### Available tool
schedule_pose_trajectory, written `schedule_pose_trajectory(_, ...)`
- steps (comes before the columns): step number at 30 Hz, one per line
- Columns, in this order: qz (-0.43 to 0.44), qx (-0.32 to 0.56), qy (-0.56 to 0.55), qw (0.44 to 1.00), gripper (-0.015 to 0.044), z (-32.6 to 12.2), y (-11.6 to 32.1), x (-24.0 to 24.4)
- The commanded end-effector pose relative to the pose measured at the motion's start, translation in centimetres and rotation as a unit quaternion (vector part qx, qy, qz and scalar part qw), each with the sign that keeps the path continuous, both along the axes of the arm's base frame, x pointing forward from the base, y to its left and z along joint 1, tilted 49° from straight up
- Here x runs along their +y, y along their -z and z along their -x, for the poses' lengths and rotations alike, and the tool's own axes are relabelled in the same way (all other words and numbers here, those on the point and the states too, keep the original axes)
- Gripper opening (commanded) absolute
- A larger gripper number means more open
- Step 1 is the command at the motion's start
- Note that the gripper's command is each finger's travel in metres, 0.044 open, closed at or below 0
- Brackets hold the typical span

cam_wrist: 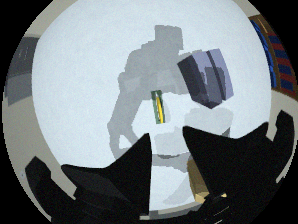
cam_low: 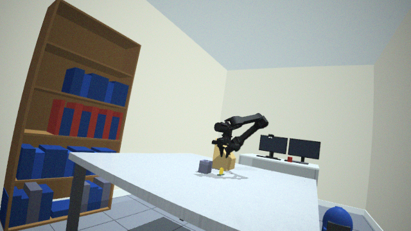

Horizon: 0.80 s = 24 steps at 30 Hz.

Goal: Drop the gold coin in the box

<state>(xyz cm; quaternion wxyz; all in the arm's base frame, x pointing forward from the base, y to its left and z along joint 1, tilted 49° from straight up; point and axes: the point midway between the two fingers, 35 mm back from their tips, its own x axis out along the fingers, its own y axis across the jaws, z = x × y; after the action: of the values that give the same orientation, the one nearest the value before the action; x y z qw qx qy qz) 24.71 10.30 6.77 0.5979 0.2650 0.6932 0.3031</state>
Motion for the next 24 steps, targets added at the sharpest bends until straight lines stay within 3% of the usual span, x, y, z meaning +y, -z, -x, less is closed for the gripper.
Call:
schedule_pose_trajectory(1,-0.003,0.005,0.002,1.0,0.0161,0.4,1.6,1.7)
schedule_pose_trajectory(24,-0.003,0.005,0.002,1.0,0.0161,1.0,4.5,4.6)
